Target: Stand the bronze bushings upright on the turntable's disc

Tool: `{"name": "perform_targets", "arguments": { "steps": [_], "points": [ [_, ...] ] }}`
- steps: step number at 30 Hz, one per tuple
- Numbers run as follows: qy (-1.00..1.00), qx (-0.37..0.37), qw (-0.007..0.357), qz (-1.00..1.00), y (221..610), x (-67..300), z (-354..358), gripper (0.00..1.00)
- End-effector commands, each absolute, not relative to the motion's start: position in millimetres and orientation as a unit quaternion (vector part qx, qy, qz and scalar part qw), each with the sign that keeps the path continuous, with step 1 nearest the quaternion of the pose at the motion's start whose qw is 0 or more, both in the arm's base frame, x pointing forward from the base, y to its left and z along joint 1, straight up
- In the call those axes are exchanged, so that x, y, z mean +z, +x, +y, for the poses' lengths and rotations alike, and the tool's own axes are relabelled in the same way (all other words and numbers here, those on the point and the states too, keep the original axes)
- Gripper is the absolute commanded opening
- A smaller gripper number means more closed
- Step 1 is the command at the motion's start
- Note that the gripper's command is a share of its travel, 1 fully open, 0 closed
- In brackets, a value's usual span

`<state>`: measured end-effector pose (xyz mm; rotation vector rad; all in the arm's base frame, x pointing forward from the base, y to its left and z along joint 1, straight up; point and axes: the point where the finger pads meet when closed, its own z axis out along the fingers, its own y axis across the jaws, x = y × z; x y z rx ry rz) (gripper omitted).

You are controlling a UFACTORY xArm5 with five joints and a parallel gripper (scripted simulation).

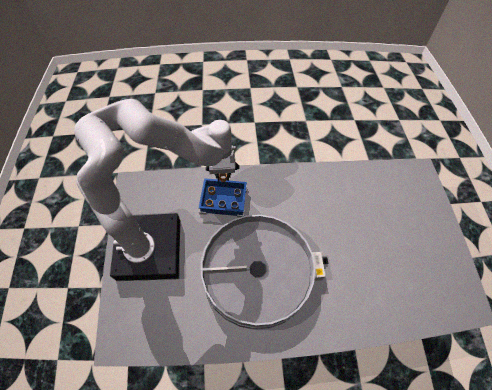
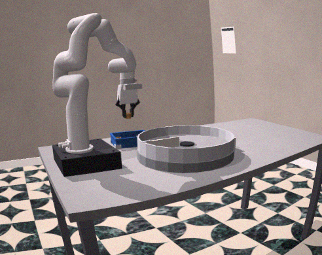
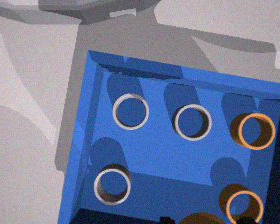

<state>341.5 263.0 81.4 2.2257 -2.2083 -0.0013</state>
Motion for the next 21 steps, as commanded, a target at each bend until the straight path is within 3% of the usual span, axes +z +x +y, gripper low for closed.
{"name": "perform_targets", "arguments": {
  "steps": [1,8,21],
  "points": [
    [0.71,0.0,0.001,-0.704,344.8,82.8,251.2,0.0],
    [0.71,0.0,0.001,-0.704,350.6,82.7,215.3,0.0],
    [0.71,-0.001,0.001,-0.704,373.7,82.3,72.5,0.0]
  ]
}}
